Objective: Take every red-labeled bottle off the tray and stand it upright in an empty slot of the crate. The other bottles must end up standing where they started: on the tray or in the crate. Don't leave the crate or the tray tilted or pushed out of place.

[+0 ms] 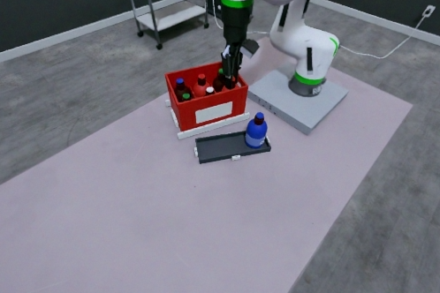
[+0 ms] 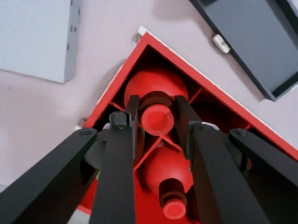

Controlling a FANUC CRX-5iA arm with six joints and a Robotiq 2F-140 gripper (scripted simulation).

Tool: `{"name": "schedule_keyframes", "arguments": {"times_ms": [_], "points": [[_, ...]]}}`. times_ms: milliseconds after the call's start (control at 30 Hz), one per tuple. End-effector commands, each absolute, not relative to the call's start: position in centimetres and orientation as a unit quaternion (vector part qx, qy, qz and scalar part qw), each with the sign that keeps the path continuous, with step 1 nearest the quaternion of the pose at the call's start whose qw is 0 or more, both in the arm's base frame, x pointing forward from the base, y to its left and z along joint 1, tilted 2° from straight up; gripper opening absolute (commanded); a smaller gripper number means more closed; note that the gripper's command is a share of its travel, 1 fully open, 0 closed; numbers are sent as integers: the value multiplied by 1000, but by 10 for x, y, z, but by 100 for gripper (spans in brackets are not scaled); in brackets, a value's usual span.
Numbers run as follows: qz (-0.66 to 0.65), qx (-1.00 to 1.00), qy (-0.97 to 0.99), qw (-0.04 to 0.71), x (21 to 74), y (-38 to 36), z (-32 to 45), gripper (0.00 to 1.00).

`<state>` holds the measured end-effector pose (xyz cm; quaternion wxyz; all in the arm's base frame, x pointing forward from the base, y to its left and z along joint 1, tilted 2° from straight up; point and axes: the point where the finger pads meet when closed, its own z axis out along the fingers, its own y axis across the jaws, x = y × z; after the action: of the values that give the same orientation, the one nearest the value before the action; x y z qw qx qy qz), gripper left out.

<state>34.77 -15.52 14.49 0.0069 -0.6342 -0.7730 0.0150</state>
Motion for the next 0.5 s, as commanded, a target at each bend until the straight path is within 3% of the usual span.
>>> {"name": "schedule_keyframes", "arguments": {"times_ms": [0,467], "points": [[15,-634,-773,6,348,-155,145,10],[15,-634,-773,6,348,-156,141,10]]}}
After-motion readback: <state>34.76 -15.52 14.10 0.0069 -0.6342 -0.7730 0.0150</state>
